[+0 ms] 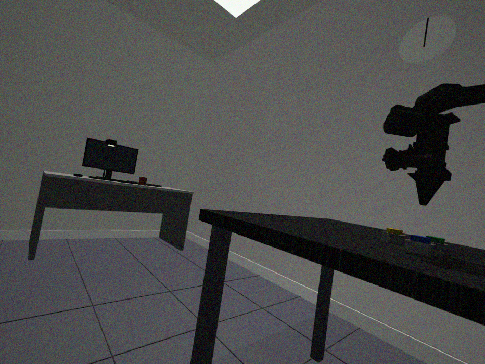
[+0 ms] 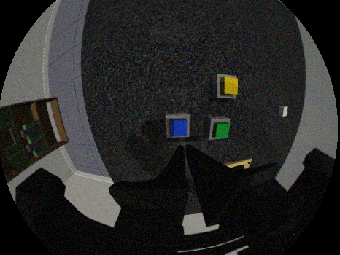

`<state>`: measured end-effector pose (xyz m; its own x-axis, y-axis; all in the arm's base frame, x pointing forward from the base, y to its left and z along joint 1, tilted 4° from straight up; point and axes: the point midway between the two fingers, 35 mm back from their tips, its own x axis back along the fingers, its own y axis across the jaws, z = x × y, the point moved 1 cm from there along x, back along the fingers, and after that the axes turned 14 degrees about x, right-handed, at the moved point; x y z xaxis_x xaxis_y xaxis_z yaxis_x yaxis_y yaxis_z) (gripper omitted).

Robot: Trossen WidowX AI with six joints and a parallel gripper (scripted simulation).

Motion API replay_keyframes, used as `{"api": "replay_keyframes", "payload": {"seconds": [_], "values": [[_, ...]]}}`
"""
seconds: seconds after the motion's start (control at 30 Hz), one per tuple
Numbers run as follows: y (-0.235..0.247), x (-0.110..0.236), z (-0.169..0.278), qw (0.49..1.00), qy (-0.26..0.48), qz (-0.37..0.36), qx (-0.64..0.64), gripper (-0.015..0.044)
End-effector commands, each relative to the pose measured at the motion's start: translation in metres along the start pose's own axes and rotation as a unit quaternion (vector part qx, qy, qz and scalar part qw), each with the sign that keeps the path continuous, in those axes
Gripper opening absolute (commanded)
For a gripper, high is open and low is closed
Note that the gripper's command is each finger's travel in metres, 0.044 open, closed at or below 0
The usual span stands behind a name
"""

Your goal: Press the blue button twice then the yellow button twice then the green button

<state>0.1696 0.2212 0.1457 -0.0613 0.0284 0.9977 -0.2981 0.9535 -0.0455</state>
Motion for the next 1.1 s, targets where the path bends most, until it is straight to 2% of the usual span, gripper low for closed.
{"api": "replay_keyframes", "payload": {"seconds": [0.0,0.13,0.43,0.6,0.8,1.07], "values": [[0.000,0.015,0.002,1.000,0.002,-0.001,-0.001,0.0020],[-0.016,0.015,-0.009,1.000,0.002,-0.001,-0.001,0.0020],[-0.121,0.016,-0.051,1.000,-0.001,0.005,-0.001,0.0020],[-0.123,0.014,-0.052,1.000,-0.001,0.005,-0.001,0.0020],[-0.124,-0.044,-0.052,1.000,-0.001,0.005,-0.001,0.0020],[-0.124,-0.050,-0.052,1.000,-0.001,0.005,-0.001,0.0020]]}}
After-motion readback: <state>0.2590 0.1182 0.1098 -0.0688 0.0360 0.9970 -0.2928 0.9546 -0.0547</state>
